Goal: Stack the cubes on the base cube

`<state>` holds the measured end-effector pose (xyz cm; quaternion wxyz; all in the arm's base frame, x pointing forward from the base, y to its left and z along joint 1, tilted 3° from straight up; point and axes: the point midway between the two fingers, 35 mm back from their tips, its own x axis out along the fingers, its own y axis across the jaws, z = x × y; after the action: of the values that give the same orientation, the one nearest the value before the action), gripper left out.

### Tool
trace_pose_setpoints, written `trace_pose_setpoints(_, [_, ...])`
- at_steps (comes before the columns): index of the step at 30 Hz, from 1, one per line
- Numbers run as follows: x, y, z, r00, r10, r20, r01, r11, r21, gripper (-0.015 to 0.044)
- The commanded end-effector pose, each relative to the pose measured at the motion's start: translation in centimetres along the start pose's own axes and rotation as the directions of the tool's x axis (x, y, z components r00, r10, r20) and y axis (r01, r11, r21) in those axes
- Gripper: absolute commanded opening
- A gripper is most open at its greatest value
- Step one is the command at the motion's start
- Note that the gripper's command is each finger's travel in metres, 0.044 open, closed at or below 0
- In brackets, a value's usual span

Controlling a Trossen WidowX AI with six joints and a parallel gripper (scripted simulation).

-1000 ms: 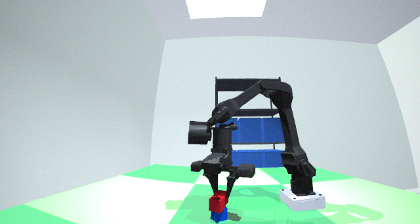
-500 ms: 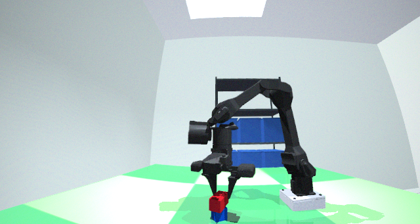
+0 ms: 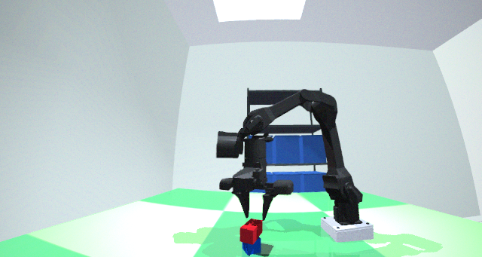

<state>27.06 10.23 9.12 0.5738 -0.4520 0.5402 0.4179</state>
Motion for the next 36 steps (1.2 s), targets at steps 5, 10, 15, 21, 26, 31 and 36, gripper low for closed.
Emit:
trace_pose_setpoints(5, [-1.4,-0.1,0.1,1.0,-0.008,0.006,0.008,1.0,0.003,0.0205])
trace_pose_setpoints(10, [-2.1,-0.1,0.1,1.0,-0.008,0.006,0.008,1.0,0.003,0.0205])
trace_pose_setpoints(15, [-2.8,-0.1,0.1,1.0,-0.008,0.006,0.008,1.0,0.003,0.0205])
trace_pose_setpoints(21, [-3.7,-0.1,0.1,1.0,-0.008,0.006,0.008,1.0,0.003,0.0205])
trace_pose_setpoints(26, [-4.4,-0.1,0.1,1.0,-0.008,0.006,0.008,1.0,0.003,0.0205])
trace_pose_setpoints(31, [-4.5,-0.1,0.1,1.0,-0.007,0.005,0.007,1.0,0.002,0.0231])
trace_pose_setpoints(36, [-5.0,0.0,0.0,1.0,-0.004,0.003,0.004,1.0,-0.003,0.0362])
